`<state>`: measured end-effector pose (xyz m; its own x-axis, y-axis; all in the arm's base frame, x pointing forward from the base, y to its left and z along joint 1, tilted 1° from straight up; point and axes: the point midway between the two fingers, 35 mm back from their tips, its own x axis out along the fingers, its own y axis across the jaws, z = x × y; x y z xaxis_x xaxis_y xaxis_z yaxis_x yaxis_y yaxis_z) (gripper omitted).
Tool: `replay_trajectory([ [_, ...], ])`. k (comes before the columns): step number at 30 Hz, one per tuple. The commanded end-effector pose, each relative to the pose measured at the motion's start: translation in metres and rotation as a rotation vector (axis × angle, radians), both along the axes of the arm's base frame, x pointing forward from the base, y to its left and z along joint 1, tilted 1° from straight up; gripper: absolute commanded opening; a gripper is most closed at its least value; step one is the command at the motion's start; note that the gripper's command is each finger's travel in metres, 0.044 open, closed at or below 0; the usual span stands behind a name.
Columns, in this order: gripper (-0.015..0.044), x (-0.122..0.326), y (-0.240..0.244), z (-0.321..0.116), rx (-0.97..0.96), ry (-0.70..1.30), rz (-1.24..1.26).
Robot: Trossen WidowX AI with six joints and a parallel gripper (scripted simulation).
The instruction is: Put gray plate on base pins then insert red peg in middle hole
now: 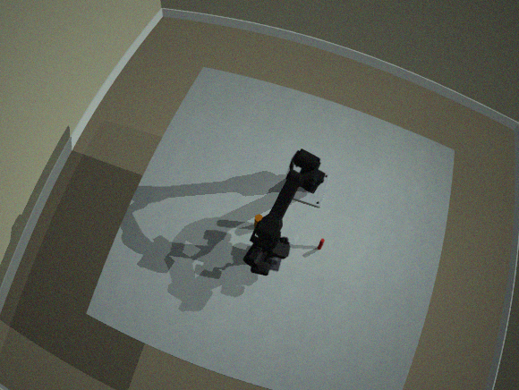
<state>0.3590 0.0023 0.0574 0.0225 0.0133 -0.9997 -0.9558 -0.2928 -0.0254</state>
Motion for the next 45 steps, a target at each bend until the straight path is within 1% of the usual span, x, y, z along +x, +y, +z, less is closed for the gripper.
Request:
replay_trajectory([
  [1,0.0000,0.000,0.000,-0.004,-0.001,-0.005,0.003],
  [8,0.0000,0.000,0.000,-0.001,0.000,0.000,0.000],
  [25,0.0440,0.000,0.000,-0.001,0.000,0.000,0.000],
  [28,0.0440,0.000,0.000,-0.001,0.000,0.000,0.000],
  [30,0.0440,0.002,0.000,0.007,0.000,-0.002,-0.003],
  [34,0.0440,0.006,-0.001,0.060,0.003,-0.011,-0.019],
  [38,0.0440,-0.001,-0.001,0.110,0.000,-0.007,-0.002],
  [40,0.0440,0.001,-0.002,0.117,-0.001,-0.005,0.003],
  [45,0.0440,0.001,-0.001,0.118,-0.001,-0.005,-0.010],
])
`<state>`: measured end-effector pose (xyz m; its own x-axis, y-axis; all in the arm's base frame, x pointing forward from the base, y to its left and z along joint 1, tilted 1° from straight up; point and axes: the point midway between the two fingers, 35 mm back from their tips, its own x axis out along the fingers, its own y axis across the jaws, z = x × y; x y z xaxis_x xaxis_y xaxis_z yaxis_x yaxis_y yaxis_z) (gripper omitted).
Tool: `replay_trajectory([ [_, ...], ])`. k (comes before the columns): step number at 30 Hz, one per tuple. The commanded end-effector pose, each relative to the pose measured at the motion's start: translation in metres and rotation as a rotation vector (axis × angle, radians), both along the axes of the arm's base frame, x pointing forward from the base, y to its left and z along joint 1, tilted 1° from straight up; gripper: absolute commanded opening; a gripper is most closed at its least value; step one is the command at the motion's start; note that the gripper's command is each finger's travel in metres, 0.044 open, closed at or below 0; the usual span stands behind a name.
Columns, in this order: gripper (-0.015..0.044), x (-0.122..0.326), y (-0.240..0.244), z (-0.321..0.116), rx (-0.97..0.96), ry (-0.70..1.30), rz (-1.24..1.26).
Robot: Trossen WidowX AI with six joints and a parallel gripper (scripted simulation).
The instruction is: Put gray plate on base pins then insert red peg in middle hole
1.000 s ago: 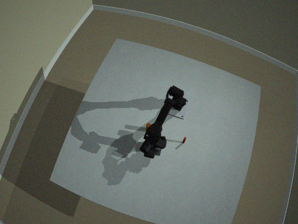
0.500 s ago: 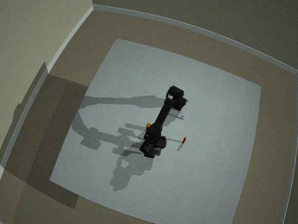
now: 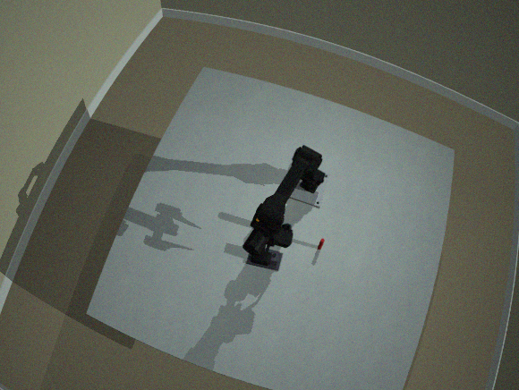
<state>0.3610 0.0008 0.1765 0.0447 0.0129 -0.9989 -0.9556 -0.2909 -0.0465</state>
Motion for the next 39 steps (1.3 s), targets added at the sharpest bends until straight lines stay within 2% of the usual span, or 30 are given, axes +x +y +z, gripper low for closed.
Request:
replay_trajectory([
  [1,0.0440,-0.002,0.004,-0.001,0.001,0.018,-0.047],
  [21,0.0440,-0.076,0.110,0.003,0.062,0.047,-1.636],
  [39,0.0440,-0.136,0.149,-0.001,0.083,0.063,-2.570],
])
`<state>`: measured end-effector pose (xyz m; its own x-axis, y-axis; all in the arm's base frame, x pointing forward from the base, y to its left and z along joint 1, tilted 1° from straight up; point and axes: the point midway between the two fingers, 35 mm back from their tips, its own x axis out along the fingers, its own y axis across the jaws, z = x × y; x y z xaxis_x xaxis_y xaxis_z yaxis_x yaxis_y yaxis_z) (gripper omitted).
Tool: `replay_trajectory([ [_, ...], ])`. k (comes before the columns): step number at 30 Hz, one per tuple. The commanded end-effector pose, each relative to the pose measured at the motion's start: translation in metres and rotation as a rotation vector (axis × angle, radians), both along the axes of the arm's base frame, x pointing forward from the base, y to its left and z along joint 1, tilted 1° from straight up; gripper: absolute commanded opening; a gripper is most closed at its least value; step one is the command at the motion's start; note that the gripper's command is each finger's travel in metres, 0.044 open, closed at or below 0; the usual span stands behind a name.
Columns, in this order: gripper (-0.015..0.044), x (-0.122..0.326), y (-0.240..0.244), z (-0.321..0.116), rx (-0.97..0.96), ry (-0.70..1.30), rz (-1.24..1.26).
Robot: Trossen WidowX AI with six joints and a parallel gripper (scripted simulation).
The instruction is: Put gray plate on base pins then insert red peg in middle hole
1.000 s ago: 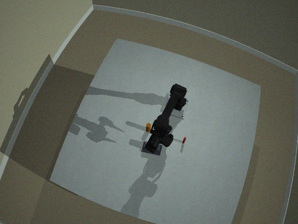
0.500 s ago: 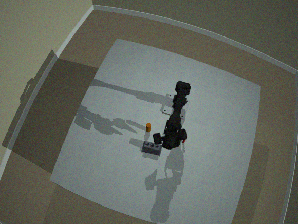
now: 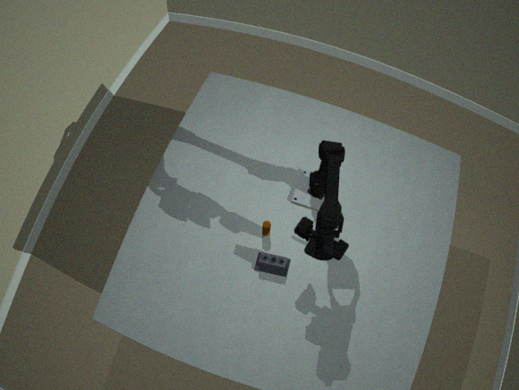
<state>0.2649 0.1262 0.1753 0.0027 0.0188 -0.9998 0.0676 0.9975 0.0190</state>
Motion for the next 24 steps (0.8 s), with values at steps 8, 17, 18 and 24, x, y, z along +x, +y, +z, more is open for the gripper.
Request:
replay_trajectory([
  [8,0.0440,-0.052,0.029,-0.001,0.016,0.010,-0.865],
  [17,0.0440,-0.051,0.029,-0.001,0.016,0.010,-0.865],
  [18,0.0440,-0.051,0.029,-0.001,0.016,0.010,-0.865],
  [24,0.0440,-0.048,0.032,-0.025,0.016,0.009,-0.865],
])
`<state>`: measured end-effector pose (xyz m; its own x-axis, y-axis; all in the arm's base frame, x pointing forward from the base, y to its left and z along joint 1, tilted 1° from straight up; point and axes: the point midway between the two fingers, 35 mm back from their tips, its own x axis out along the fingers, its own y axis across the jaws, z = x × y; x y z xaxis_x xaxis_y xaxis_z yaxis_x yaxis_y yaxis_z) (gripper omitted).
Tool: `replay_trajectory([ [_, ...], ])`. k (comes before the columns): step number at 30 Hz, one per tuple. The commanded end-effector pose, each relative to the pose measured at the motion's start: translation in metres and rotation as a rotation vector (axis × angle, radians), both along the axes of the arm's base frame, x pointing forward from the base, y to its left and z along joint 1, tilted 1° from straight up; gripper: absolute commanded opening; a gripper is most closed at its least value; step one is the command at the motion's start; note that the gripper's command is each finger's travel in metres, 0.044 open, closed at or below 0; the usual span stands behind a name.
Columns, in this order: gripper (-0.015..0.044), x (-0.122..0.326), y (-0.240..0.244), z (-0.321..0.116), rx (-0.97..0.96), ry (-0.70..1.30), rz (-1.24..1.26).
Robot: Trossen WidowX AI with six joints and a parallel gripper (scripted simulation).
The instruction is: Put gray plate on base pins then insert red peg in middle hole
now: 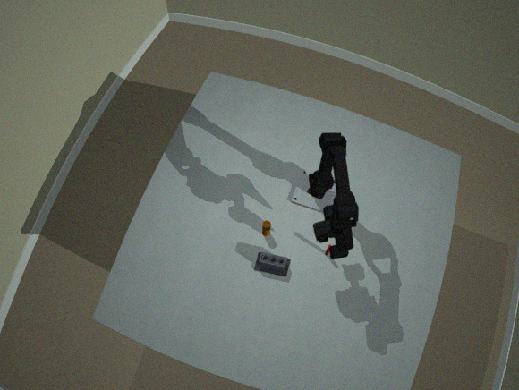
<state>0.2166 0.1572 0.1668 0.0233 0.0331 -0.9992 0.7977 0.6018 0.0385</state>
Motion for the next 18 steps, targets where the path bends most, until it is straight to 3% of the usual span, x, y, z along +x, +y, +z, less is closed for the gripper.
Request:
replay_trajectory([
  [1,0.0440,0.001,0.001,-0.022,-0.005,0.009,-0.008],
  [18,0.0440,0.001,0.002,-0.049,-0.004,0.011,-0.010],
])
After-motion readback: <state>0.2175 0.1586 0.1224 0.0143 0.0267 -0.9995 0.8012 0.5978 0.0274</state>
